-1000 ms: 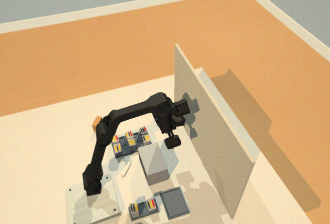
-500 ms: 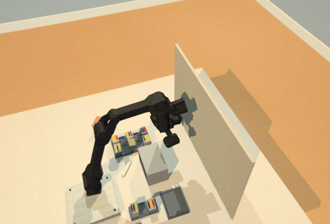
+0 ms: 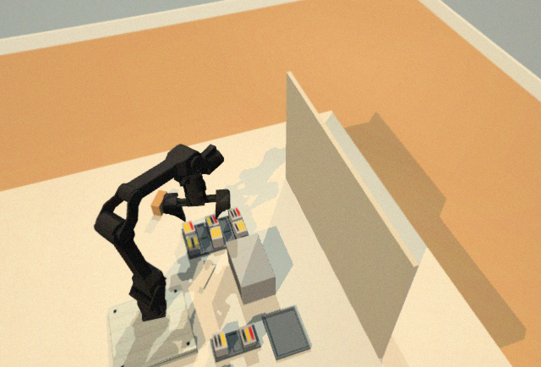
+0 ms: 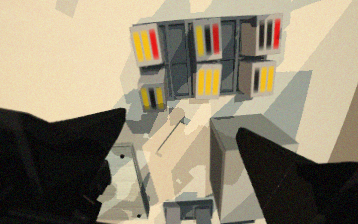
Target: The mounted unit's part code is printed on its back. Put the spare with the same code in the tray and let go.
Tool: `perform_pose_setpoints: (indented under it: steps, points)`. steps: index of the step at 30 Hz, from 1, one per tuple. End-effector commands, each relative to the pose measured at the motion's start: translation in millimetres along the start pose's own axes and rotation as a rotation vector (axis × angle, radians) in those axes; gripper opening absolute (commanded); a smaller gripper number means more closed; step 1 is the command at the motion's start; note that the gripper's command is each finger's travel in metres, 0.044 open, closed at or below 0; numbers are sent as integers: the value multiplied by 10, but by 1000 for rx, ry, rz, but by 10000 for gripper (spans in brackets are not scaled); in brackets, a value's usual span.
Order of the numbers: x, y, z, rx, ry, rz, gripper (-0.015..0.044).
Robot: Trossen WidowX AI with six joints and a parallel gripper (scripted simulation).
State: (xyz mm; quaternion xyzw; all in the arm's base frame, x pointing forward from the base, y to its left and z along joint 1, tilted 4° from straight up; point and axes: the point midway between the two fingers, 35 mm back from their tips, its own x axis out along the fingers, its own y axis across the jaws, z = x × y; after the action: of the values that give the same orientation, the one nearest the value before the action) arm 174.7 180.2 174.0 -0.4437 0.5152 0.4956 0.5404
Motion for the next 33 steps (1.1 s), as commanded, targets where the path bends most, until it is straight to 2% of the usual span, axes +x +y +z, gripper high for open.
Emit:
perform_pose_setpoints:
  steps: [1,8,13,14,33]
  points:
    - [124,337,-60,-217,1,8,440]
    - [124,337,-60,-217,1,8,440]
    - [353,358,-63,-217,1,9,309]
    - [420,369,-79,-217,1,9,300]
    - [662,378,-90,-217,1,9,300]
